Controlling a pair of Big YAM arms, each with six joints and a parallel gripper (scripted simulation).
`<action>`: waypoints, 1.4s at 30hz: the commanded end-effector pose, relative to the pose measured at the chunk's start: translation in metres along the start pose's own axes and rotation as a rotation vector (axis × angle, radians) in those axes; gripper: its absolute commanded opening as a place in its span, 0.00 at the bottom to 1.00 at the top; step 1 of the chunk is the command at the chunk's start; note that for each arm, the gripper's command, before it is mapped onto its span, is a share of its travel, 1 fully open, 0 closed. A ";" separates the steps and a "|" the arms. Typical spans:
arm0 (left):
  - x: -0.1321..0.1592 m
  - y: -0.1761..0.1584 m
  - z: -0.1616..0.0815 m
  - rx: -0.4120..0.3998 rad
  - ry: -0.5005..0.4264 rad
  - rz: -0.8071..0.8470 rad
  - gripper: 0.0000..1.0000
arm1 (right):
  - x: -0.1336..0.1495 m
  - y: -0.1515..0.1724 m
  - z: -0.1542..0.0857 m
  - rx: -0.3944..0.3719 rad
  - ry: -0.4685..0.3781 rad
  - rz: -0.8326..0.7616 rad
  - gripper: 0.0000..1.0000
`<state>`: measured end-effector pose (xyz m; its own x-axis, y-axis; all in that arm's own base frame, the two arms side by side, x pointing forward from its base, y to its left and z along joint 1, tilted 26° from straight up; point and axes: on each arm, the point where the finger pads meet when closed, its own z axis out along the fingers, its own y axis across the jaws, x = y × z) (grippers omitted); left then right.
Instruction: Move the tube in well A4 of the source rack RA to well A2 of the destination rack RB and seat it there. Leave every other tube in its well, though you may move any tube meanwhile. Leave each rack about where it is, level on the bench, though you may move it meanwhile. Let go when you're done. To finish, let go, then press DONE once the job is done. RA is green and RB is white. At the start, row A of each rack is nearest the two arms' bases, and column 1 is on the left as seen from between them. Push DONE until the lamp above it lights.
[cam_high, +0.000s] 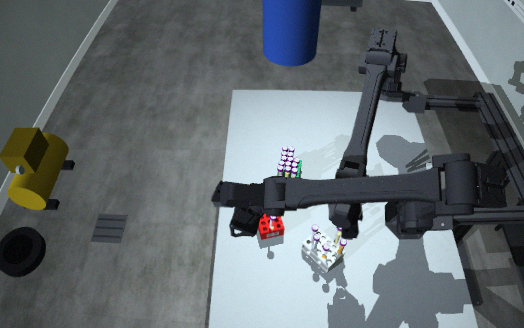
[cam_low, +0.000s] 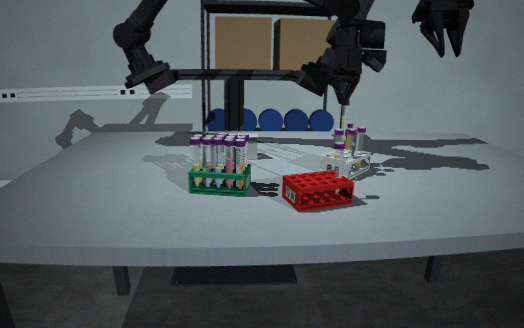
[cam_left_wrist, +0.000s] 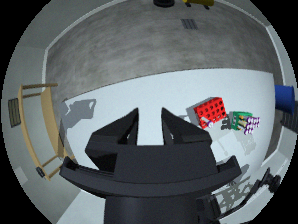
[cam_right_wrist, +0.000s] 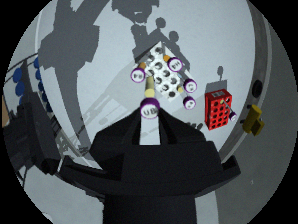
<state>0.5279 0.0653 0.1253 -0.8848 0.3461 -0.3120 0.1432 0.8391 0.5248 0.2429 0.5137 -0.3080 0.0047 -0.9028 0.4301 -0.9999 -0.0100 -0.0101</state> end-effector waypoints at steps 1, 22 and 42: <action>-0.015 0.008 -0.008 -0.011 -0.031 -0.013 0.30 | -0.006 -0.008 0.001 0.006 -0.016 0.004 0.00; -0.015 0.008 -0.008 -0.011 -0.031 -0.013 0.30 | -0.001 -0.005 0.016 0.000 -0.001 0.002 0.00; -0.015 0.008 -0.008 -0.011 -0.031 -0.013 0.30 | 0.002 -0.005 0.021 -0.003 0.004 0.002 0.00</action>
<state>0.5279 0.0653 0.1253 -0.8848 0.3461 -0.3120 0.1432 0.8391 0.5248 0.2439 0.5124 -0.3126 0.0038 -0.9062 0.4229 -0.9999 -0.0104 -0.0132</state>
